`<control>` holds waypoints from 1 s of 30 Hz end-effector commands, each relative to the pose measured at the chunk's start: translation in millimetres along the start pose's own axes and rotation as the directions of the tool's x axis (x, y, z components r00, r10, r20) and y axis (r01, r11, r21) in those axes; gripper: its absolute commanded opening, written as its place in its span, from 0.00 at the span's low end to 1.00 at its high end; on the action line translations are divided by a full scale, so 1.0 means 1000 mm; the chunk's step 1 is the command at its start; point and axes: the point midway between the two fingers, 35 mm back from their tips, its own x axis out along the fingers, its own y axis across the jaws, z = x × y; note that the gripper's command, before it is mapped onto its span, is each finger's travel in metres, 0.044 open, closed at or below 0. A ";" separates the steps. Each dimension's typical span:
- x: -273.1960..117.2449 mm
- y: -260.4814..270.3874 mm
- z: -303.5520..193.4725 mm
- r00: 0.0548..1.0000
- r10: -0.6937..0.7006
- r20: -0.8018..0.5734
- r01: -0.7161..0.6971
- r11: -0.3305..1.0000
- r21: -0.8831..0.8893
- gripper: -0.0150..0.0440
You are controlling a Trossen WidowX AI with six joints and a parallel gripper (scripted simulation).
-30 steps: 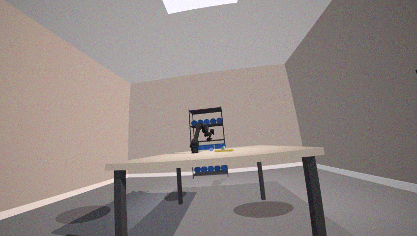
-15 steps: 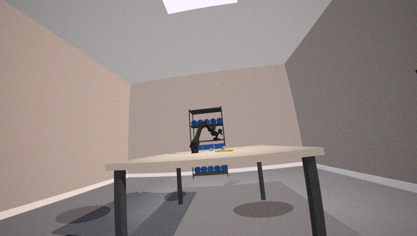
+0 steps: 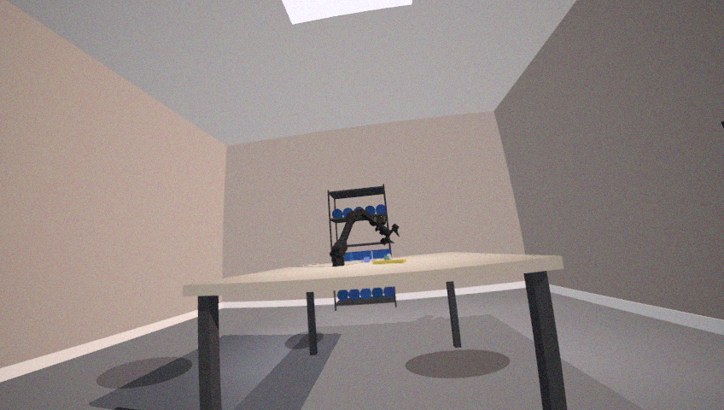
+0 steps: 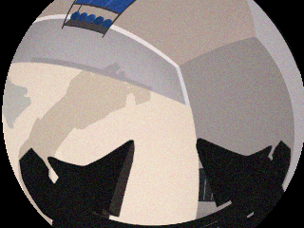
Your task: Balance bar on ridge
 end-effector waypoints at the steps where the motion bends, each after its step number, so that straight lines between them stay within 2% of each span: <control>1: 0.001 -0.013 -0.029 0.999 0.010 -0.051 -0.007 0.998 0.061 0.79; 15: -0.007 -0.053 -0.140 0.966 0.066 -0.250 0.010 0.956 0.293 0.79; 30: -0.041 -0.080 -0.253 0.893 0.156 -0.422 0.108 0.836 0.537 0.79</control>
